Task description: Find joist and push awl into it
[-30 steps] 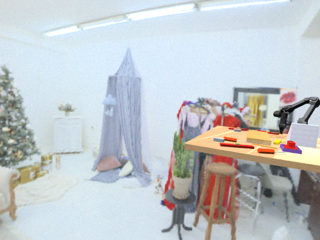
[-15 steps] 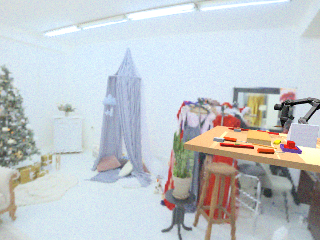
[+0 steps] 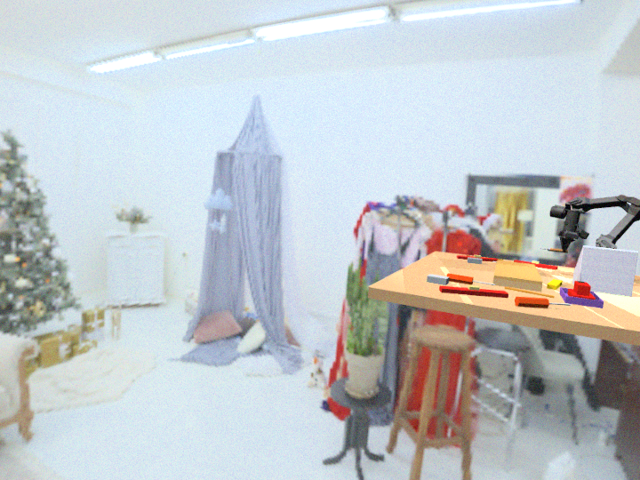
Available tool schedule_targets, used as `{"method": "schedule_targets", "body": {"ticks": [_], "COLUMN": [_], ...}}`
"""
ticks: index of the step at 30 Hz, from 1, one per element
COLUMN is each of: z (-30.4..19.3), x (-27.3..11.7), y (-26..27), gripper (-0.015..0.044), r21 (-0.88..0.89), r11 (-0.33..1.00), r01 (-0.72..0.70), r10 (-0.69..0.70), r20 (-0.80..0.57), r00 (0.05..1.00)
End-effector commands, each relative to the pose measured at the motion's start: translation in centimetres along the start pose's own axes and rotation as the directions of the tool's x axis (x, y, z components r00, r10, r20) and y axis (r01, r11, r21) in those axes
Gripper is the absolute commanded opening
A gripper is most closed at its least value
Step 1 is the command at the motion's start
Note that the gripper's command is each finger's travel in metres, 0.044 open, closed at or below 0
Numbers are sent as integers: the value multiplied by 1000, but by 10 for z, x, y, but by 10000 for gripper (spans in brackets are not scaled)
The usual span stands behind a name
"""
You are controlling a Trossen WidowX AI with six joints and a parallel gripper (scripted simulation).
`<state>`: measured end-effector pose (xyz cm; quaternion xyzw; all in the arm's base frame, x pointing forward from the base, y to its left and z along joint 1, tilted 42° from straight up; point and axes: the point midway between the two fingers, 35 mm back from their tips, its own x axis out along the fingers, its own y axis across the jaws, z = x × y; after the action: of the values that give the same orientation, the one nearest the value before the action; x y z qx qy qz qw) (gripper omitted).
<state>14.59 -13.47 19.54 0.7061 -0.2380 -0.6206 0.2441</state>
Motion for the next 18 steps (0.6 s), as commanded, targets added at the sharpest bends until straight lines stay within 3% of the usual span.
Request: {"method": "schedule_targets", "body": {"ticks": [1,18], "z": [-5,-28], "x": [0,0], "y": [-2,-9], "gripper": [0,0], "r21": [-93,-508], "r11": [995,860], "r01": [19,-55], "r10": [-24,-96], "r20": [-54,-266], "r00": [998,959]}}
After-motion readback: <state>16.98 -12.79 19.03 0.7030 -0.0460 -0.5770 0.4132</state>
